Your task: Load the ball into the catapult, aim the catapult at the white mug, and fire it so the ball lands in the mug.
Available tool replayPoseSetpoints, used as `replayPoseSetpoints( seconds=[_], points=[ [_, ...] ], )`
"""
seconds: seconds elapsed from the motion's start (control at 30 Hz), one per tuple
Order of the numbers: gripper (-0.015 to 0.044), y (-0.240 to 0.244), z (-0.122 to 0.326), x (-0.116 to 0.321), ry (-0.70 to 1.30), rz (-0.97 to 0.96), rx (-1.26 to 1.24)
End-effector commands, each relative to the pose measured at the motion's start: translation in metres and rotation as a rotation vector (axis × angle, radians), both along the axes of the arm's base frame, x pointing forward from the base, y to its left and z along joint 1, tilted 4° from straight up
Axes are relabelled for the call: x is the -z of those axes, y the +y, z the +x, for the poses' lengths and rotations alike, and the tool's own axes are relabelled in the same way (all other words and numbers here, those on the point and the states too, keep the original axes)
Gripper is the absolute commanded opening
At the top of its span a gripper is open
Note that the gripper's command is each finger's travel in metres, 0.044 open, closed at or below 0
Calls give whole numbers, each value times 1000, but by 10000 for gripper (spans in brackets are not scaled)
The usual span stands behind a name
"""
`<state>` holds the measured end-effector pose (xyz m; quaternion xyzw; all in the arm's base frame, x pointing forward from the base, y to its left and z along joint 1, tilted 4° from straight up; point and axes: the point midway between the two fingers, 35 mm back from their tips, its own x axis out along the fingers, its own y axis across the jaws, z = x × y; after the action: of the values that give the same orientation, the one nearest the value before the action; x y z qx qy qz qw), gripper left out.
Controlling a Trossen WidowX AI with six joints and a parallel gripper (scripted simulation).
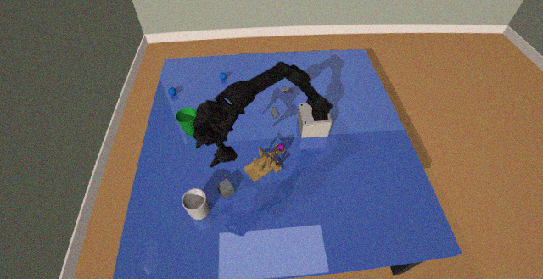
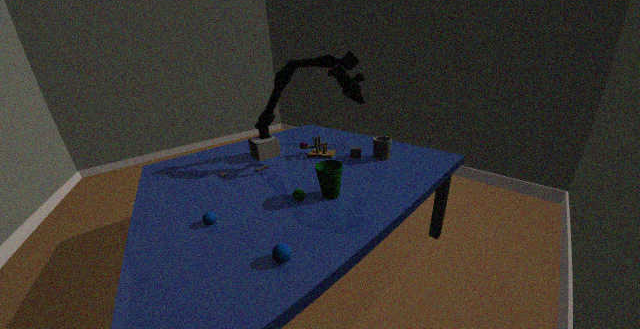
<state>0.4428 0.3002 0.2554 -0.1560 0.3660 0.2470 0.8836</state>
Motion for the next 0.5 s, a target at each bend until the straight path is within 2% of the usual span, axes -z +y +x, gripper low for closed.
replayPoseSetpoints(
  seconds=[0.0, 0.47],
  points=[
    [387, 0, 1, -1, -5, -2, 0],
    [20, 0, 1, -1, -5, -2, 0]
  ],
)
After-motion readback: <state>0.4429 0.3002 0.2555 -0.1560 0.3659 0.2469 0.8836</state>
